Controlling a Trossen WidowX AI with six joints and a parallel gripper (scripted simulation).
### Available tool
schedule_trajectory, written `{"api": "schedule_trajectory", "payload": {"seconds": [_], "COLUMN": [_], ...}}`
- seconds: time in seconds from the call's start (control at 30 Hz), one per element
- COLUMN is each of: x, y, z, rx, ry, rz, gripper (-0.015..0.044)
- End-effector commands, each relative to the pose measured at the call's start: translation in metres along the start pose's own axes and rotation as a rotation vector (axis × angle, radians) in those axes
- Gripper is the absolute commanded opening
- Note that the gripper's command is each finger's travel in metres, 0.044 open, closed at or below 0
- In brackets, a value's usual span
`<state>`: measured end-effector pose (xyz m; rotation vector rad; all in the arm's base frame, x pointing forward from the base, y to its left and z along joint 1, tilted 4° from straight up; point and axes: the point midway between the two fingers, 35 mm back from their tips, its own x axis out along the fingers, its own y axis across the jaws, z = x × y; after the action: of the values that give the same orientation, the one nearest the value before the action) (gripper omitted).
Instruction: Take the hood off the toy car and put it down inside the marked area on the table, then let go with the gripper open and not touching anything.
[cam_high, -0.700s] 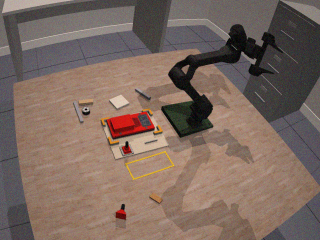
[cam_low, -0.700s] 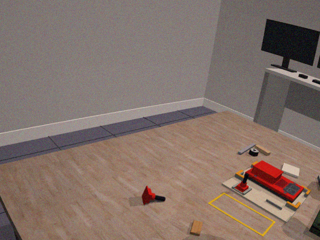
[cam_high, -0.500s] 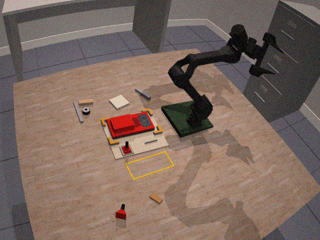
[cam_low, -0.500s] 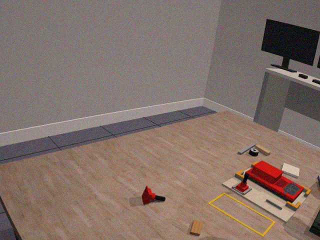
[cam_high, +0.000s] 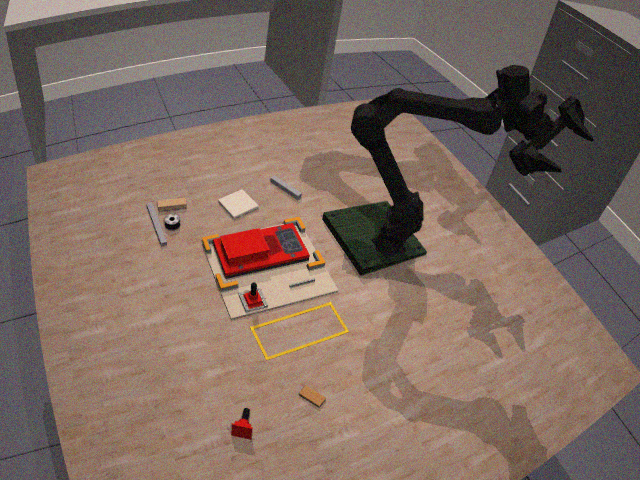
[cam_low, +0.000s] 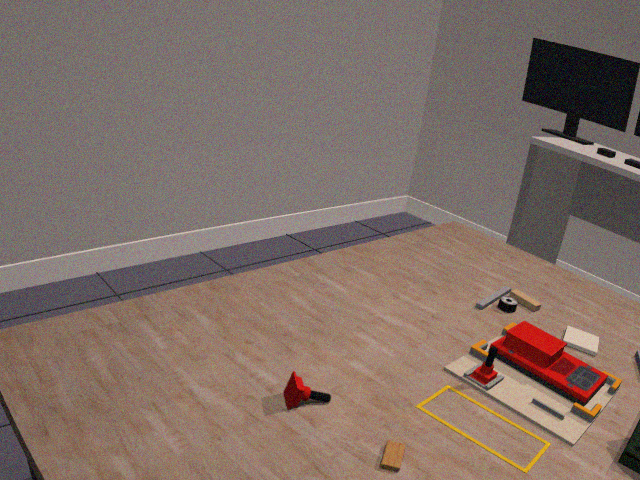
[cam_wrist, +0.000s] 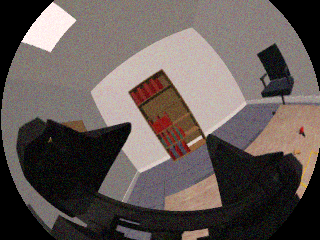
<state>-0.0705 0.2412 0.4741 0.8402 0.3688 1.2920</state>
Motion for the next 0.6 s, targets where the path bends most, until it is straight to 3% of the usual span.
{"api": "schedule_trajectory", "payload": {"seconds": [0.0, 0.27, 0.57], "x": [0.030, 0.084, 0.120], "y": [-0.018, -0.070, -0.142], "z": [-0.007, -0.008, 0.013], "rx": [-0.188, -0.500, -0.632], "ry": [-0.024, -0.011, 0.029], "rz": [-0.080, -0.260, -0.461], "gripper": [0.0440, 0.0440, 0.0440]}}
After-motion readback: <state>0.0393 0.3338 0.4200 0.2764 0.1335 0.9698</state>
